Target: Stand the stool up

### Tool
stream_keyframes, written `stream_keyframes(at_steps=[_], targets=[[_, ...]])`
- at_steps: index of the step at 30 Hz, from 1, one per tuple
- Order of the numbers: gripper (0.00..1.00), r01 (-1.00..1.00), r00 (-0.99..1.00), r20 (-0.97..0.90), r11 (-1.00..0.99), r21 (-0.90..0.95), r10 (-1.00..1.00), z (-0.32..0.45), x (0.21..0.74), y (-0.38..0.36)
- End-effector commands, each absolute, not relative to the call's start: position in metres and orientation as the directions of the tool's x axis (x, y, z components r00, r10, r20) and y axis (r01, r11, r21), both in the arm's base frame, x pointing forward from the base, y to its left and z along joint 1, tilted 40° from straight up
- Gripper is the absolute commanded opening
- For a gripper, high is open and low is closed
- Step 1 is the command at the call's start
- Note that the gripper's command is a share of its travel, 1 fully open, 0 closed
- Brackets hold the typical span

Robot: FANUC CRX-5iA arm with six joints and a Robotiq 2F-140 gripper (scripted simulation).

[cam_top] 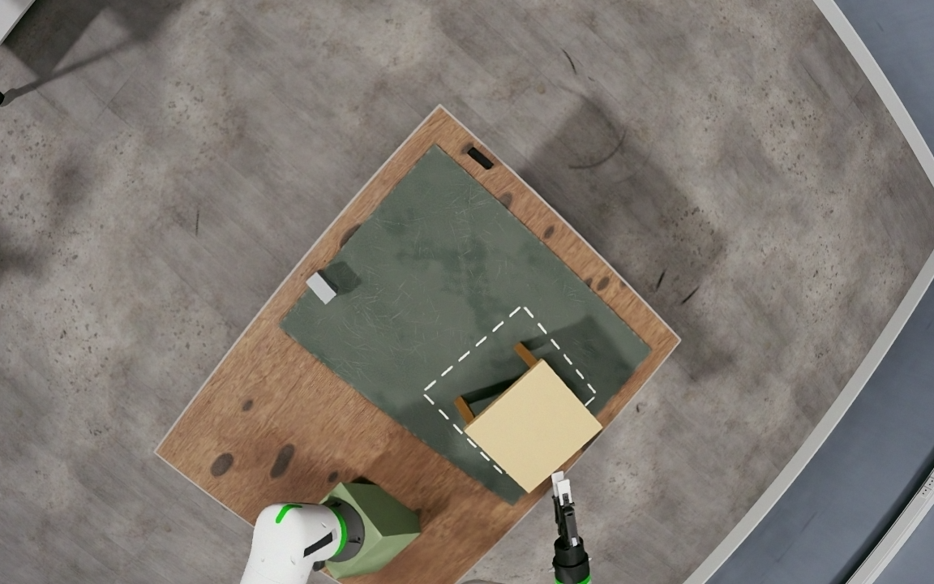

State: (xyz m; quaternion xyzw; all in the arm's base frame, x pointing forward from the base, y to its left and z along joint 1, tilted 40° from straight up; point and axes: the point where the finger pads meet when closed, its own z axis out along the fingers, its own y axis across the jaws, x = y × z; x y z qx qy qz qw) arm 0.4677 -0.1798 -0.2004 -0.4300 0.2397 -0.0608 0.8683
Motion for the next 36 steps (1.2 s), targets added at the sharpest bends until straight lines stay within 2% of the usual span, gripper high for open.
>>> stream_keyframes(at_steps=[1,19,36], targets=[[0.33,-0.099,0.878,-0.362,0.621,-0.777,-0.313,-0.193,0.469,-0.187],[0.33,-0.099,0.878,-0.362,0.621,-0.777,-0.313,-0.144,0.475,-0.228],[0.33,-0.099,0.878,-0.362,0.621,-0.777,-0.313,-0.141,0.476,-0.23]])
